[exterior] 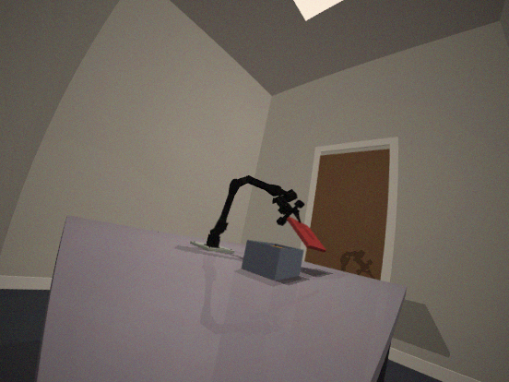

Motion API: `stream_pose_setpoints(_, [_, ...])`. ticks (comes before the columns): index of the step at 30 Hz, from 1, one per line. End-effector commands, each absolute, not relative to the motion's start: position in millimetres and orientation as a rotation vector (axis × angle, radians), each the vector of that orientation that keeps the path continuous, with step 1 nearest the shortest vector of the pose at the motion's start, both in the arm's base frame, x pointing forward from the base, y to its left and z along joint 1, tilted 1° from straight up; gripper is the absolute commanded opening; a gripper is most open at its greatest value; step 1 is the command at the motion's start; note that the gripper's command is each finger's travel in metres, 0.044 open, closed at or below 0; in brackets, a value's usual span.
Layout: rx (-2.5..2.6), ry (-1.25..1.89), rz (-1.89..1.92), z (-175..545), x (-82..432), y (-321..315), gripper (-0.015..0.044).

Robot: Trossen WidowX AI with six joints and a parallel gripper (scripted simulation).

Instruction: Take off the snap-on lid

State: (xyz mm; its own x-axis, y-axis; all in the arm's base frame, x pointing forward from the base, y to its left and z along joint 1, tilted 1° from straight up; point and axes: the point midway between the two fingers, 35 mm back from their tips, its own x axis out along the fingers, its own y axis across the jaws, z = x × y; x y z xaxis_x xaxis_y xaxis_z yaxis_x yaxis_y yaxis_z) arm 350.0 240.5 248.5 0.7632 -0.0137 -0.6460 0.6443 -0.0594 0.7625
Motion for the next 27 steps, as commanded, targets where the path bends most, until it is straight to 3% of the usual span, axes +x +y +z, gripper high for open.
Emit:
stream_pose_setpoints(1, [1.559,0.516,-0.580,244.9,349.6,239.2,0.0000])
stream_pose_setpoints(27, [1.559,0.516,-0.580,220.7,349.2,239.9,0.0000])
